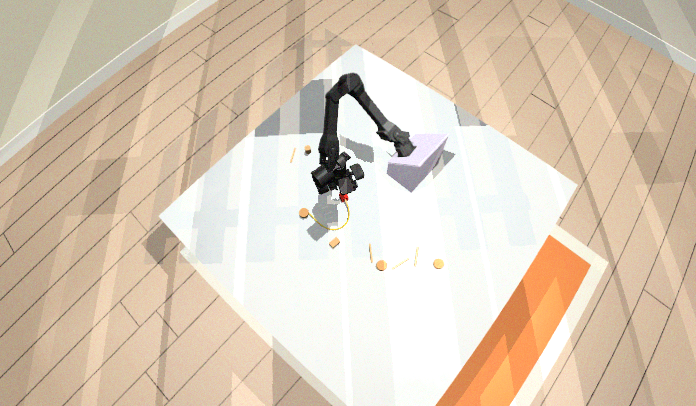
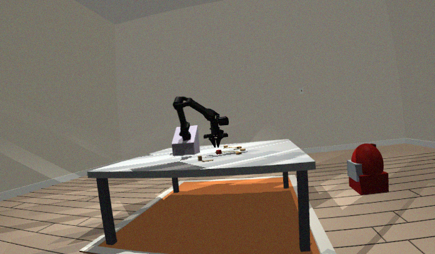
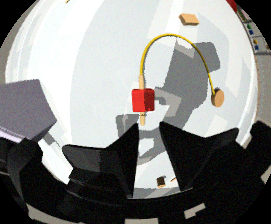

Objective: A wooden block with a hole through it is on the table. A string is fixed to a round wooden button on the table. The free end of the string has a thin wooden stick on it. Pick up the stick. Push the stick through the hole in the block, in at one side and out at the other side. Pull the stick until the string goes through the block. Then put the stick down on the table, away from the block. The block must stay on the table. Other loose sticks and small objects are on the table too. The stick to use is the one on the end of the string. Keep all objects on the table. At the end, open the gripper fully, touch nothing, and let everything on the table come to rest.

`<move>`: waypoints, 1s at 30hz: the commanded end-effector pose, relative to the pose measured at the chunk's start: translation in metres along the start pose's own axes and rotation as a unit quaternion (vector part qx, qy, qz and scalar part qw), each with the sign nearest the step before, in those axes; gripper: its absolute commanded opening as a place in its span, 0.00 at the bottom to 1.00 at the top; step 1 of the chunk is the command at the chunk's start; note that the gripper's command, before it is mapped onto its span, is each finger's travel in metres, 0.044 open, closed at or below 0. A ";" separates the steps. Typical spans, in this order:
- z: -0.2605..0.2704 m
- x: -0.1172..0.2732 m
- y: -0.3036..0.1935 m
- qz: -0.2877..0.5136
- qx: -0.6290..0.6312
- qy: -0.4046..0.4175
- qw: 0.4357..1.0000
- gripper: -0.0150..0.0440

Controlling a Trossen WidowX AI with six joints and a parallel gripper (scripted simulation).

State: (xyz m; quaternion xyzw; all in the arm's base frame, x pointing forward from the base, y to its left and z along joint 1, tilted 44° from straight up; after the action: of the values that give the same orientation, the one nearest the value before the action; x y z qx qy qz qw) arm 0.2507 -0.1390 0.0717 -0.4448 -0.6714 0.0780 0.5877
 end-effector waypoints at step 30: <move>0.004 -0.039 -0.004 0.007 0.001 0.000 1.000 0.38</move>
State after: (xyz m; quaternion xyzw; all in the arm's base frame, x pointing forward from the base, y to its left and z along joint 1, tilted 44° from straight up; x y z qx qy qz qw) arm 0.2421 -0.1666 0.0447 -0.4484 -0.6679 0.0826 0.5883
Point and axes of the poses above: the point midway between the two fingers, 35 mm back from their tips, its own x axis back along the fingers, its own z axis across the jaws, y = z × x, the point moved 3 cm from there along x, back along the fingers, and after that the axes turned 1 degree about x, right-handed, at the moved point
